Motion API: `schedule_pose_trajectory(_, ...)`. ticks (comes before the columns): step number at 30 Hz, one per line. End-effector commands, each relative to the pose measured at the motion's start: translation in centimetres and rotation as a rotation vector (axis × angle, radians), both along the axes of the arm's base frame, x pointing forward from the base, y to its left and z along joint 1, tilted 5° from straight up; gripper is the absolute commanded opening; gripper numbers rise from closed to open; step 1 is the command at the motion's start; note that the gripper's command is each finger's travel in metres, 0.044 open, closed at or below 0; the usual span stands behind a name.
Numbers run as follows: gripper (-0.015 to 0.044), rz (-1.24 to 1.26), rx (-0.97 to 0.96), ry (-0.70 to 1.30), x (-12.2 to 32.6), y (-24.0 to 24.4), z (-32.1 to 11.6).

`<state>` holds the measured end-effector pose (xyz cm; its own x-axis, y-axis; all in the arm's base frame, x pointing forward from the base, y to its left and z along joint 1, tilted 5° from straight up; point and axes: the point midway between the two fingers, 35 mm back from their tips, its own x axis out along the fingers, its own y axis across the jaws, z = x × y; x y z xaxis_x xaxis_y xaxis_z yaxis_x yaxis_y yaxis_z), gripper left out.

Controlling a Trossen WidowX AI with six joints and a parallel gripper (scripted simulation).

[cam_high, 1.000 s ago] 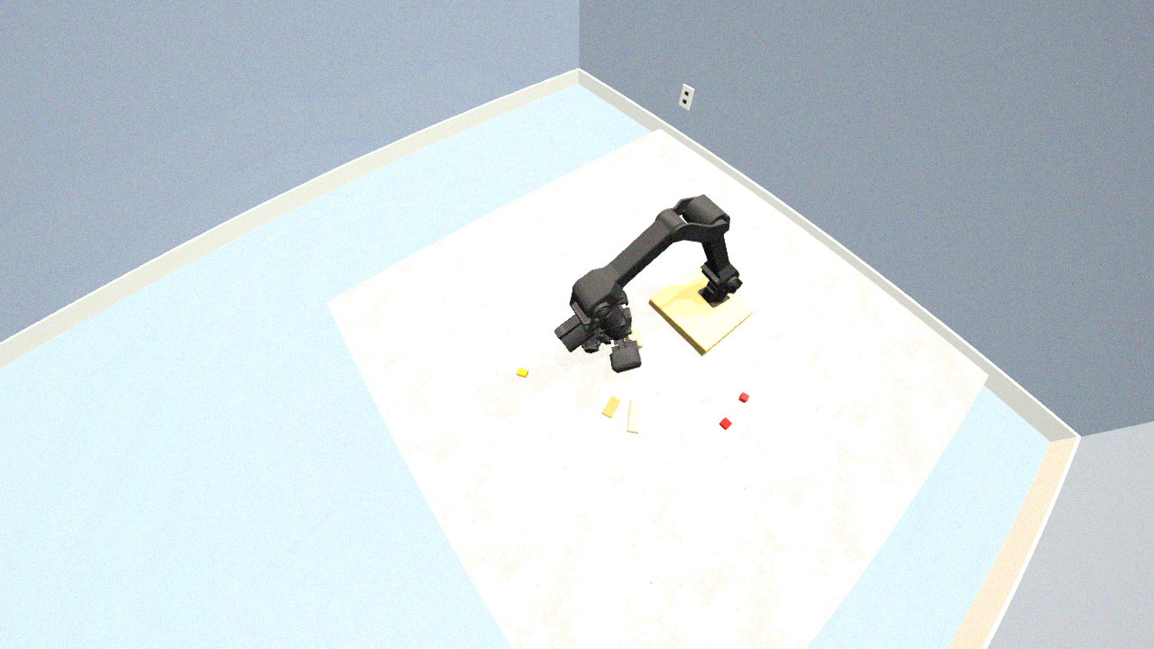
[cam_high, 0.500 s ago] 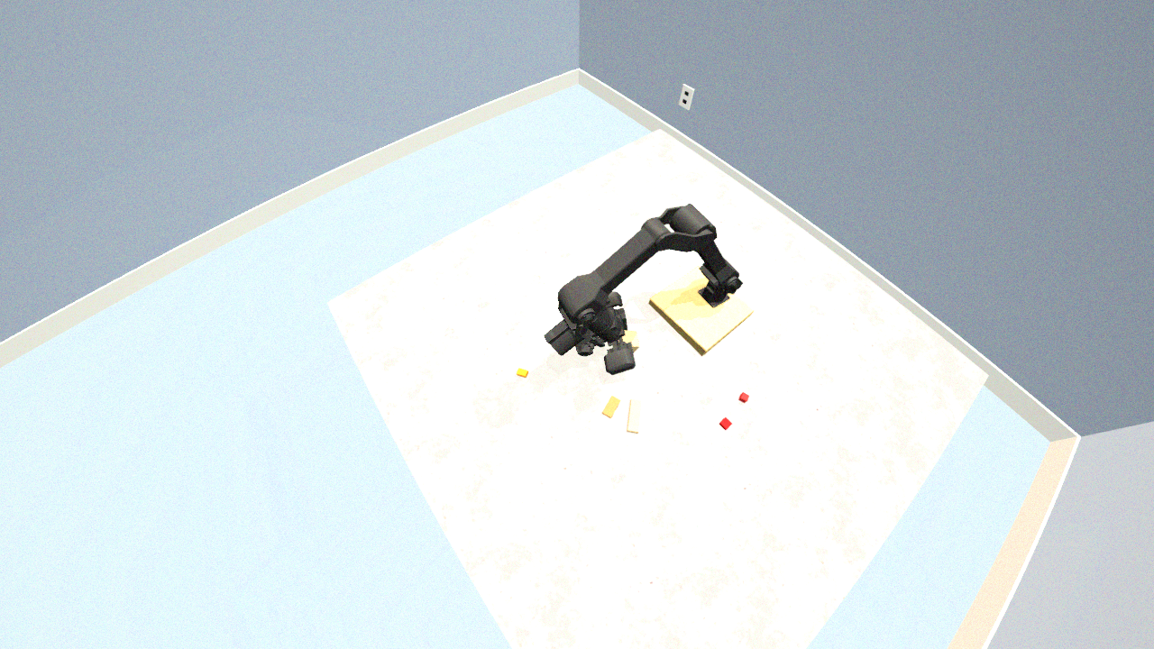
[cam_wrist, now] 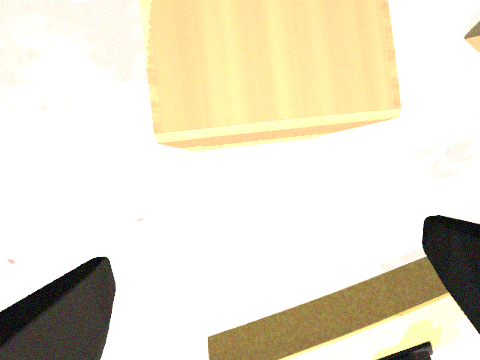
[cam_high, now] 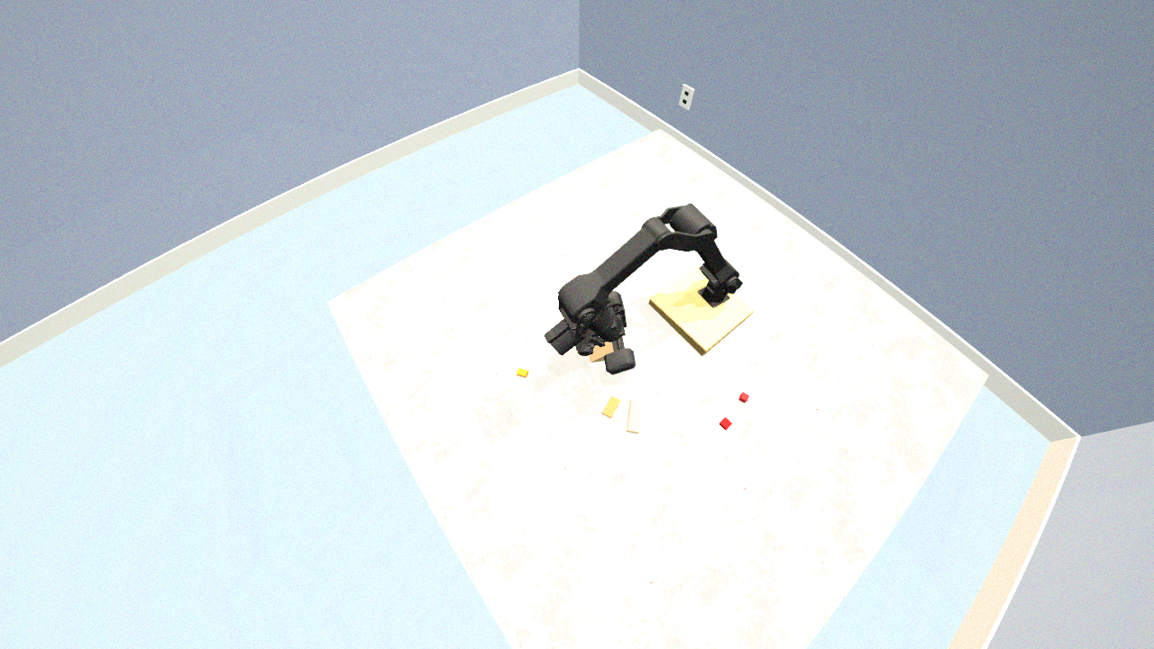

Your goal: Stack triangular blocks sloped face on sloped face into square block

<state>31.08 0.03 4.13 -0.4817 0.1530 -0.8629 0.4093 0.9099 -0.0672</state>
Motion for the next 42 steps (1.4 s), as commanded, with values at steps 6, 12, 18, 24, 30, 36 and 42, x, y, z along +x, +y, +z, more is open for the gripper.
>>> schedule_pose_trajectory(6, 0.0440, -0.042, -0.018, -0.208, -0.1, 0.4, 8.0)
schedule_pose_trajectory(12, 0.0440, -0.051, -0.019, -0.267, -0.5, 0.6, 10.1)
schedule_pose_trajectory(18, 0.0440, 0.489, 0.023, -0.425, -0.9, 1.1, 8.7)
schedule_pose_trajectory(24, 0.0440, 1.205, 0.034, -0.519, -1.7, 2.0, 6.9)
schedule_pose_trajectory(30, 0.0440, 1.900, -0.001, -0.477, -2.8, 2.7, 5.1)
schedule_pose_trajectory(36, 0.0440, 2.462, -0.109, -0.274, -3.8, 3.0, 4.2)
schedule_pose_trajectory(42, 0.0440, 2.822, -0.196, -0.011, -4.6, 2.9, 3.8)
